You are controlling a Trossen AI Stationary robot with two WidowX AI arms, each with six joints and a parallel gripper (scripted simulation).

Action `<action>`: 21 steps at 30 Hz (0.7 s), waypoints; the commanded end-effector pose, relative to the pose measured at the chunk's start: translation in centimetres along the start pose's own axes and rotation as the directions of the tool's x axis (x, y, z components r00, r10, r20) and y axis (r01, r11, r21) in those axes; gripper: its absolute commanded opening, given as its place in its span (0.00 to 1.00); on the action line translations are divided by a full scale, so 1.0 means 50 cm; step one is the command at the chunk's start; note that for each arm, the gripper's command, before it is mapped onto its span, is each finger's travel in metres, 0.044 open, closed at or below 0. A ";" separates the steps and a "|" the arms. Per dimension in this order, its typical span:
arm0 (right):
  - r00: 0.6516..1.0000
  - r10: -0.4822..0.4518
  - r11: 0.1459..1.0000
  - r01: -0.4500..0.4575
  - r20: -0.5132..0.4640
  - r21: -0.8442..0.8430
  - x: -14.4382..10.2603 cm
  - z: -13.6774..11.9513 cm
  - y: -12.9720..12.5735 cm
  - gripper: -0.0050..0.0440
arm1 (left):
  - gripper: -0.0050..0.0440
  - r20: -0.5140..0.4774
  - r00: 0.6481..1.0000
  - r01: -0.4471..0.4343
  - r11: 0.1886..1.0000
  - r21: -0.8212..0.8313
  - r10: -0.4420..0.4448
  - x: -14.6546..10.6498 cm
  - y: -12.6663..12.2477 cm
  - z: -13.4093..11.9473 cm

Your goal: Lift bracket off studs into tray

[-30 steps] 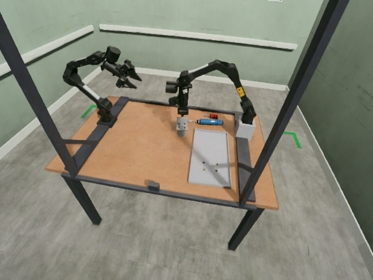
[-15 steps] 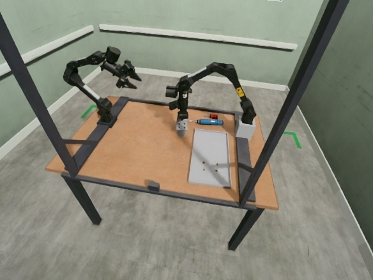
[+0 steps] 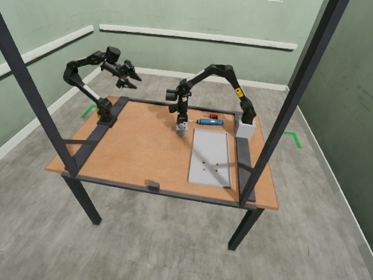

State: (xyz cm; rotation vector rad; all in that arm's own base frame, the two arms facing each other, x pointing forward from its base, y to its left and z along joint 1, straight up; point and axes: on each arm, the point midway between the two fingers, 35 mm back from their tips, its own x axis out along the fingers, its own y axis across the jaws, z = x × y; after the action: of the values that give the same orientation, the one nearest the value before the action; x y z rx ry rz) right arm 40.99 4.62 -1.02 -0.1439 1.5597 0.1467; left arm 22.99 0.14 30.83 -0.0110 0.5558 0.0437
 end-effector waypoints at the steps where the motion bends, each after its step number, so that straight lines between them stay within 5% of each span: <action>1: 1.000 -0.004 1.000 0.004 0.005 -0.002 -0.001 0.004 -0.004 0.29 | 1.00 0.011 1.000 0.000 1.000 -0.001 0.000 -0.005 0.000 0.008; 21: 1.000 -0.003 1.000 0.003 0.022 -0.001 -0.014 0.008 -0.002 0.10 | 1.00 0.011 1.000 0.000 1.000 -0.001 0.000 -0.005 0.000 0.008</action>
State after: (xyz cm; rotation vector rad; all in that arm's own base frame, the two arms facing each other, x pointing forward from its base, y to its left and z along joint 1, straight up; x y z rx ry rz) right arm 40.99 4.60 -1.01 -0.1445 1.5596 0.1461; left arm 22.99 0.14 30.84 -0.0110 0.5558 0.0437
